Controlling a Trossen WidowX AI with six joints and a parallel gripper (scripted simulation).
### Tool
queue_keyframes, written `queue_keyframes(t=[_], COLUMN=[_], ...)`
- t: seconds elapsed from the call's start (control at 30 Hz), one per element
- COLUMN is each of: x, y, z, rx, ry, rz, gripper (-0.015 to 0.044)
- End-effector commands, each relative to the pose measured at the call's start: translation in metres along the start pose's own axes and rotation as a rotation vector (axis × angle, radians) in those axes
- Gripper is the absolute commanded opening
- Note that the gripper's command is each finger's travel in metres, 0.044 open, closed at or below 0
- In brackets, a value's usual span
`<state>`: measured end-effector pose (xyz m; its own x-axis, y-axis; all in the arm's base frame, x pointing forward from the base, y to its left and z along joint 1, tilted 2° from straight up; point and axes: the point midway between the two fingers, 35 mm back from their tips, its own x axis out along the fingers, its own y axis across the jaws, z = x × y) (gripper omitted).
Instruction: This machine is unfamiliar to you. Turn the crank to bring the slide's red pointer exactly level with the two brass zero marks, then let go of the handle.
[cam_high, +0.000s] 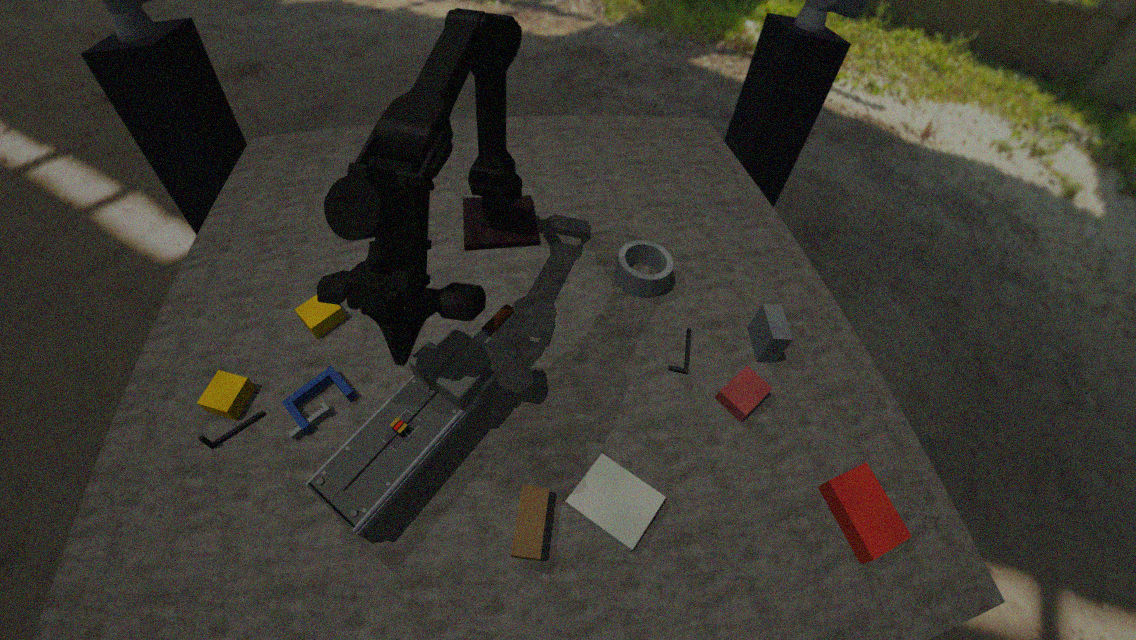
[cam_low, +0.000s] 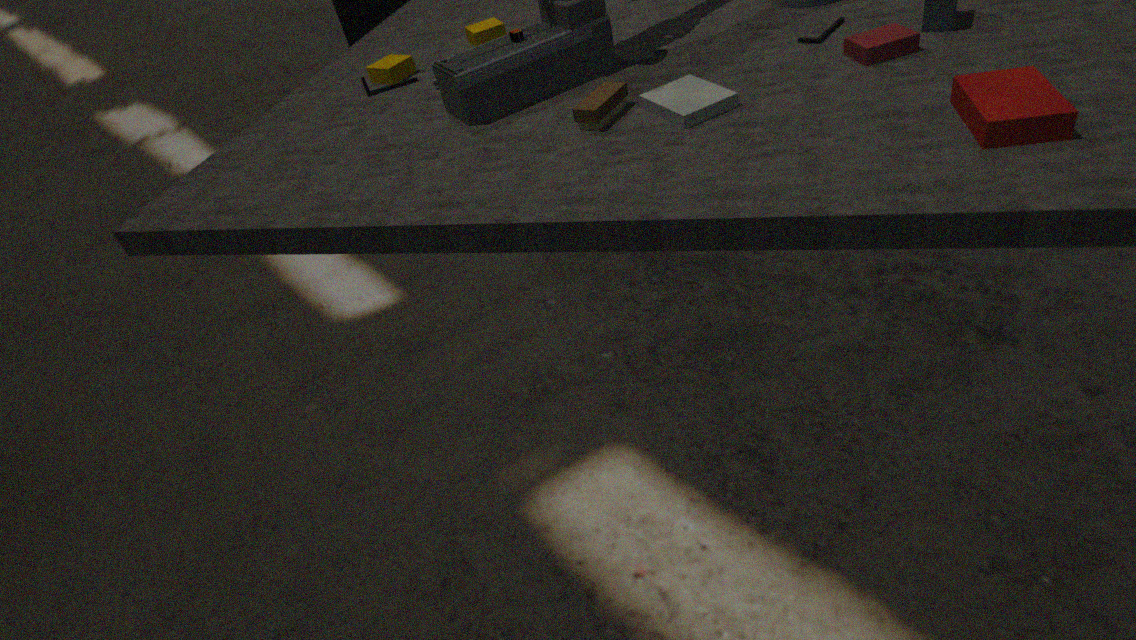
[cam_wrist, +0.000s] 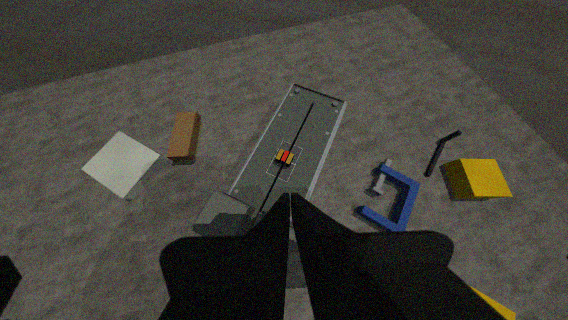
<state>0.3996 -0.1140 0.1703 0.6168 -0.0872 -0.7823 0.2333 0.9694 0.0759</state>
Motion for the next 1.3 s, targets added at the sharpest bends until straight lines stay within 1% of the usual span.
queue_keyframes(t=[0.0,0.4,0.97,1.0,1.27], x=[0.0000,0.0000,0.0000,0.0000,0.0000], y=[-0.0002,0.0000,0.0000,0.0000,0.0000], z=[0.0000,0.0000,0.0000,0.0000,0.0000], rx=[0.000,0.000,0.000,0.000,0.000], ry=[0.000,0.000,0.000,0.000,0.000], rz=[-0.001,0.000,0.000,0.000,0.000], gripper=[0.0000,0.0000,0.0440,0.0440,0.0230])
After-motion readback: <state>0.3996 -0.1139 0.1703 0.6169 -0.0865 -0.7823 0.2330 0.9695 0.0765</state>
